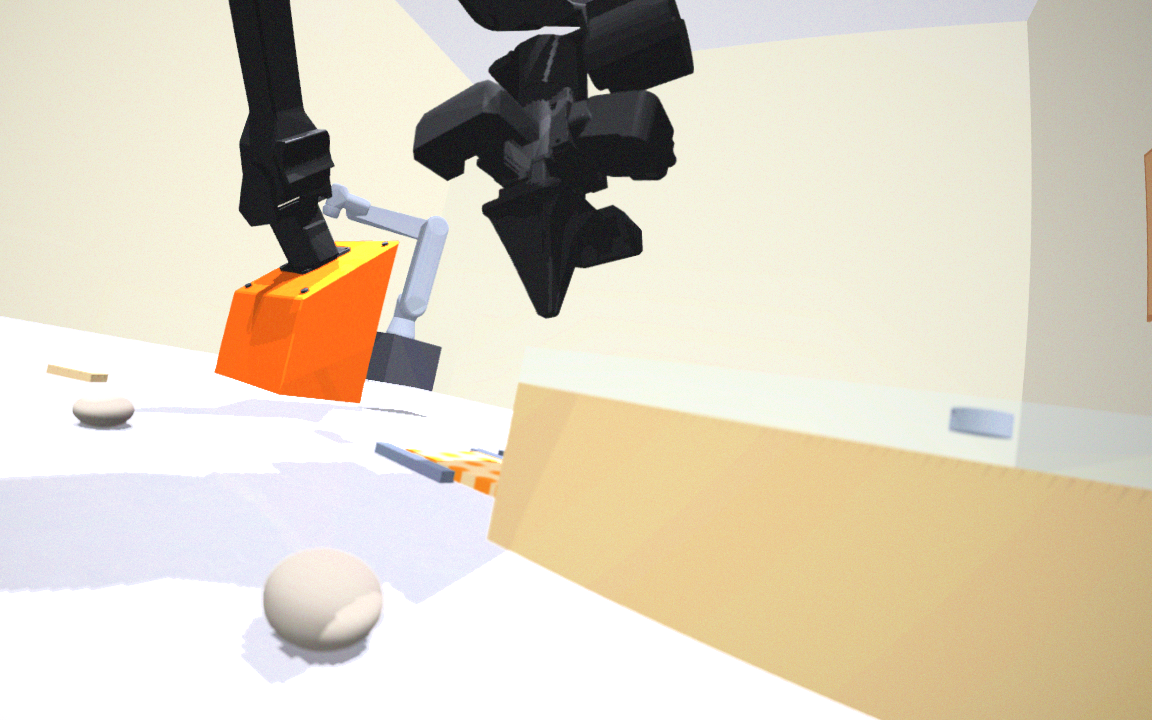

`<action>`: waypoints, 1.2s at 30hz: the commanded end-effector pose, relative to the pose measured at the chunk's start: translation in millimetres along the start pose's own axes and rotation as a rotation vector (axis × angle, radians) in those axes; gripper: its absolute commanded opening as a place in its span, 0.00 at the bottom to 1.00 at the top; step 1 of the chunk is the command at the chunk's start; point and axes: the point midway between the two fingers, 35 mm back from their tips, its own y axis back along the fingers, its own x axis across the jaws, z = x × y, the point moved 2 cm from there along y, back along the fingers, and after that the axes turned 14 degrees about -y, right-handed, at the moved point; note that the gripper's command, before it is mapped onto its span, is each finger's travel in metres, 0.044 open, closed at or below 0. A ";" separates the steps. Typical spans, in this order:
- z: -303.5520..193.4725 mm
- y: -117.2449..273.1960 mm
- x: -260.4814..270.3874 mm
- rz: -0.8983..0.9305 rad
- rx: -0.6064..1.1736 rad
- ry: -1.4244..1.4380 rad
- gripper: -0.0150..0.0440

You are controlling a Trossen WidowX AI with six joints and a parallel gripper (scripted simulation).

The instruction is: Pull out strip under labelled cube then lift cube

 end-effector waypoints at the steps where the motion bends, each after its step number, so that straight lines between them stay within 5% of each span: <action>1: 7.4 -21.7 -27.2 -0.068 0.231 -0.061 0.25; 36: 1.5 -59.6 -30.9 -0.068 0.231 -0.061 0.25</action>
